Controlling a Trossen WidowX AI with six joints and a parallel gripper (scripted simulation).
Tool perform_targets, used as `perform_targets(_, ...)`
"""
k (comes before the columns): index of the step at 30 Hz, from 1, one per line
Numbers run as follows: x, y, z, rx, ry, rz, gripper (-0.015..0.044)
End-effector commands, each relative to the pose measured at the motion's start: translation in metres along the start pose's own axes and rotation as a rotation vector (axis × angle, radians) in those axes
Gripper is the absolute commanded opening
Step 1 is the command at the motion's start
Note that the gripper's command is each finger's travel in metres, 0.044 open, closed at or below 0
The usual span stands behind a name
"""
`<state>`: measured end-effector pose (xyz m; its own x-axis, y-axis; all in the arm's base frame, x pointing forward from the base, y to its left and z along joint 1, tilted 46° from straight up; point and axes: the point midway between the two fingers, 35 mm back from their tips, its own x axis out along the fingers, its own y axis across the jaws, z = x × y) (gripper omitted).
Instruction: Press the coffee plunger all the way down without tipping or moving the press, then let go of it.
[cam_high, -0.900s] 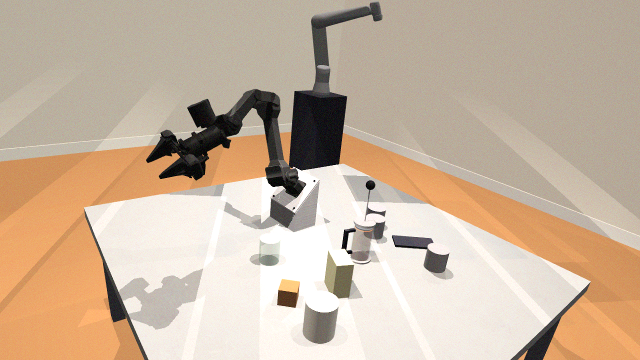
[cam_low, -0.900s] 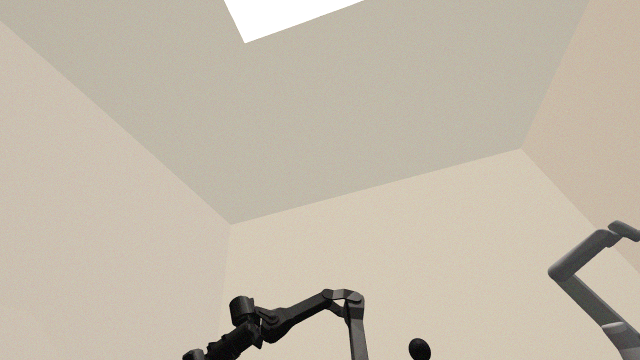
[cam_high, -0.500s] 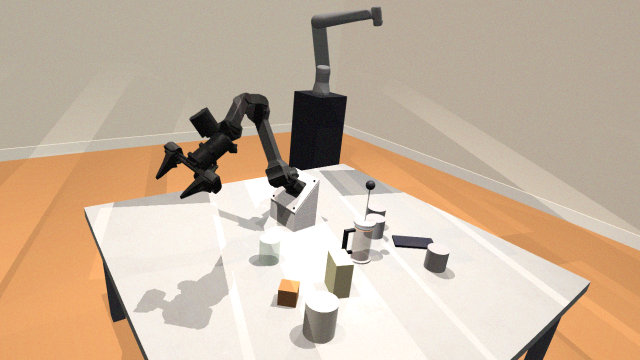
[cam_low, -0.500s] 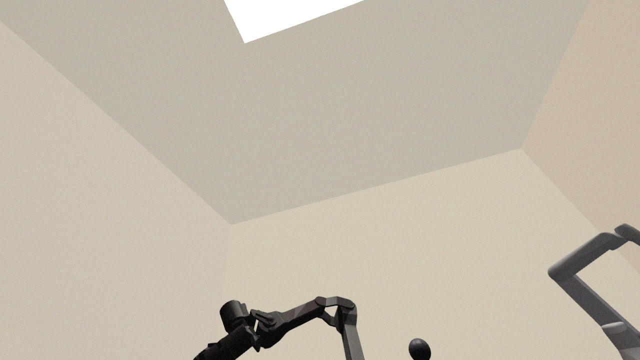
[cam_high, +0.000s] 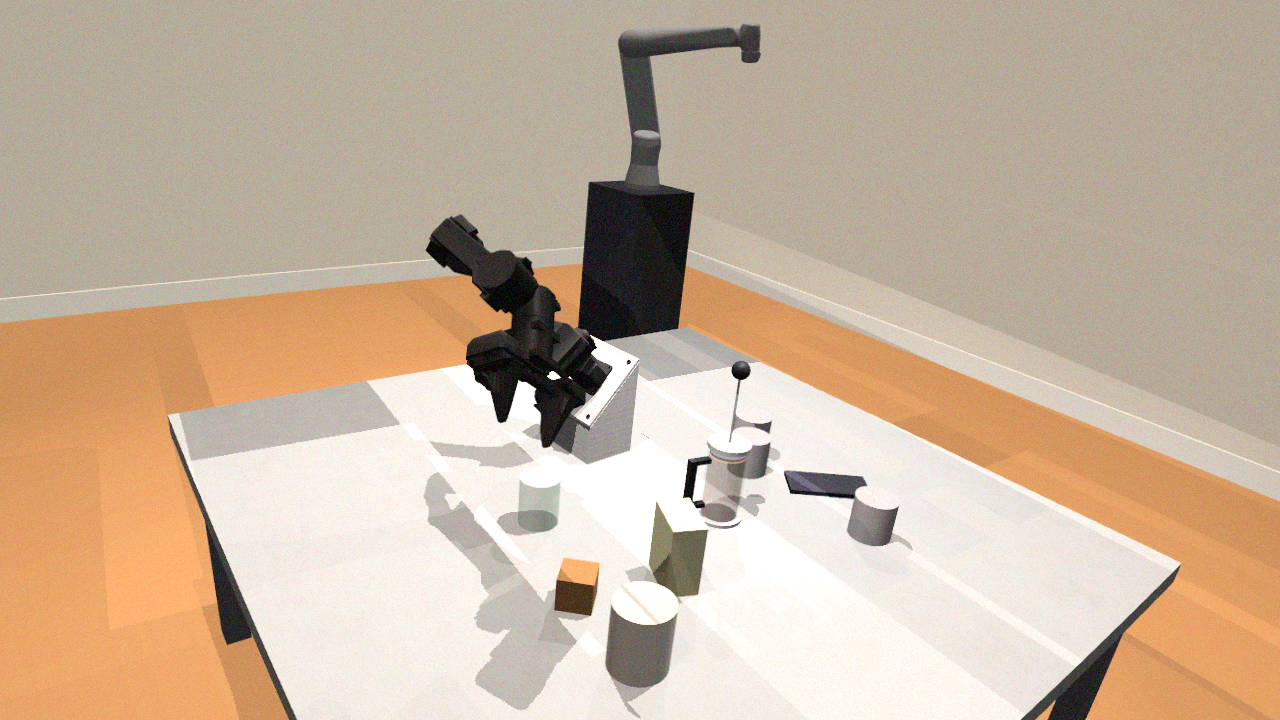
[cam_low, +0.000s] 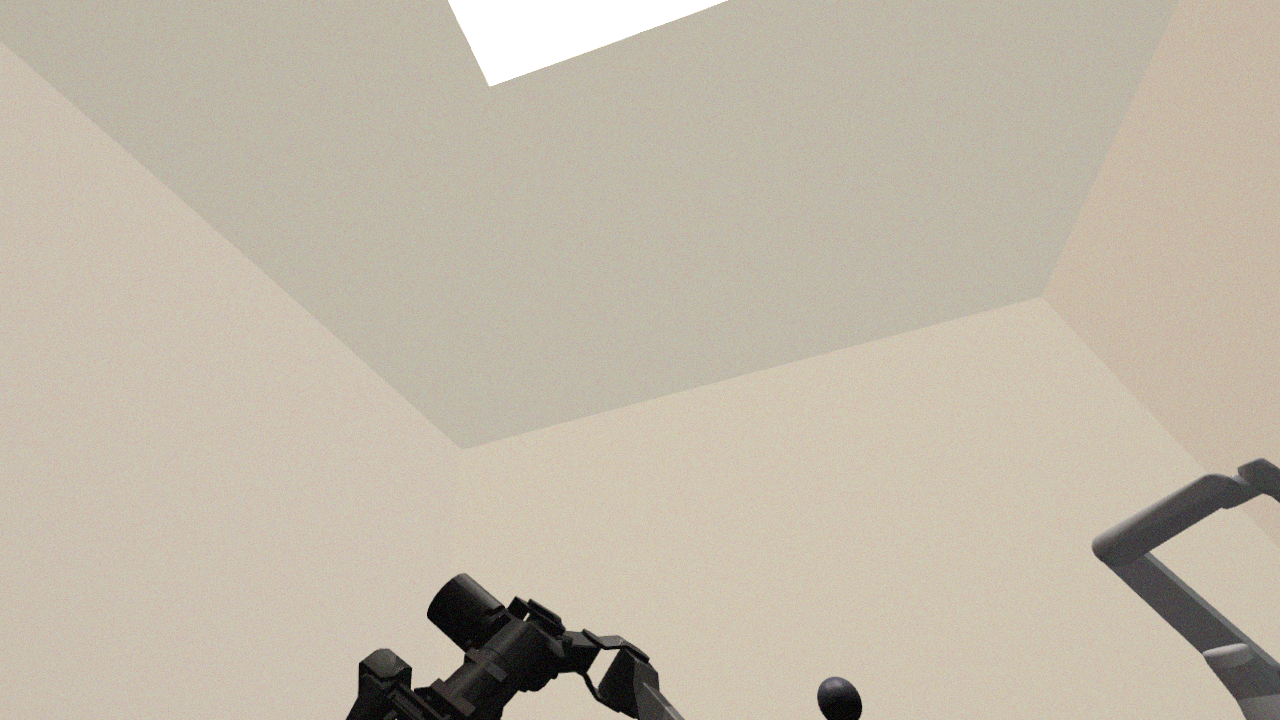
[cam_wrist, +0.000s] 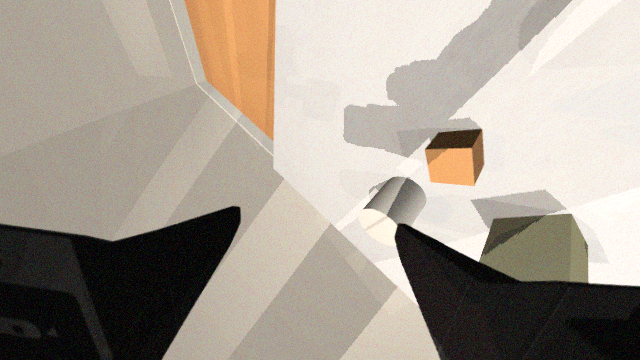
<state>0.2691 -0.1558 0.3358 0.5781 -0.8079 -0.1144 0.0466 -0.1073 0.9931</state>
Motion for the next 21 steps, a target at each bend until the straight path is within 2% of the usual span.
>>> perform_targets(1, -0.015, -0.039, -0.051, -0.346, 0.124, -0.076, 0.044)
perform_targets(6, -0.051, -0.09, -0.109, -0.858, 0.297, -0.099, 0.044)
perform_targets(11, -0.104, -0.138, -0.15, -1.398, 0.459, -0.014, 0.044)
perform_targets(16, -0.164, -0.183, -0.173, -1.929, 0.584, 0.185, 0.044)
perform_targets(21, -0.221, -0.217, -0.18, -2.39, 0.617, 0.462, 0.044)
